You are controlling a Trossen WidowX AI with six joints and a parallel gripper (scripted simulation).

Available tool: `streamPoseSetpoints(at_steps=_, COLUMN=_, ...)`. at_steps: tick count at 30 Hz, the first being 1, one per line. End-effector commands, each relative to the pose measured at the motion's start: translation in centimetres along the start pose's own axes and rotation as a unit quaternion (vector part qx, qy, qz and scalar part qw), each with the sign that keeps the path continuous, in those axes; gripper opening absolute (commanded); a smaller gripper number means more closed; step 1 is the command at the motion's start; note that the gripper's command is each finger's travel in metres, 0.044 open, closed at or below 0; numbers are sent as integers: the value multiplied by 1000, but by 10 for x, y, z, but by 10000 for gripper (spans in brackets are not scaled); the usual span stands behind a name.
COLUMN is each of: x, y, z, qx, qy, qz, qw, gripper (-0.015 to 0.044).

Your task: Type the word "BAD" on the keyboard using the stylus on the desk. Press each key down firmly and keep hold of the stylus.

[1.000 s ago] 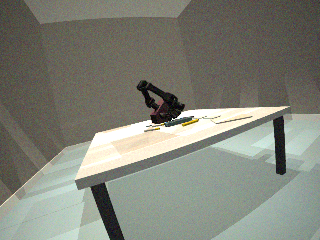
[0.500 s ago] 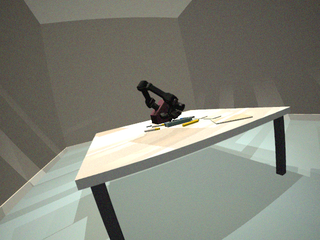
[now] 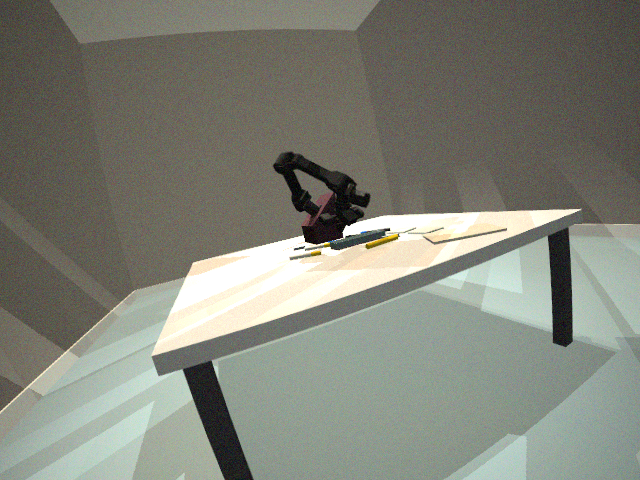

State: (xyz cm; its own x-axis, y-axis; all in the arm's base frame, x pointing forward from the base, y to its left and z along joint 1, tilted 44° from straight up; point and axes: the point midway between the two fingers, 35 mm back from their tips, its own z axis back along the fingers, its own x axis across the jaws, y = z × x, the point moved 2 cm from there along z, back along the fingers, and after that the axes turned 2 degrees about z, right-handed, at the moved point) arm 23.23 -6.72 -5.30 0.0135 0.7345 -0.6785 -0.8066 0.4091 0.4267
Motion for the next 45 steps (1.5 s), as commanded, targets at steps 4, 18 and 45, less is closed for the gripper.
streamPoseSetpoints(at_steps=4, x=0, y=0, z=0, qx=1, qy=-1, qz=-1, qw=1000, gripper=150)
streamPoseSetpoints(at_steps=18, x=0, y=0, z=0, qx=1, qy=-1, qz=-1, qw=1000, gripper=0)
streamPoseSetpoints(at_steps=45, x=-21, y=40, z=6, qx=-425, qy=14, qz=517, qw=743, gripper=150)
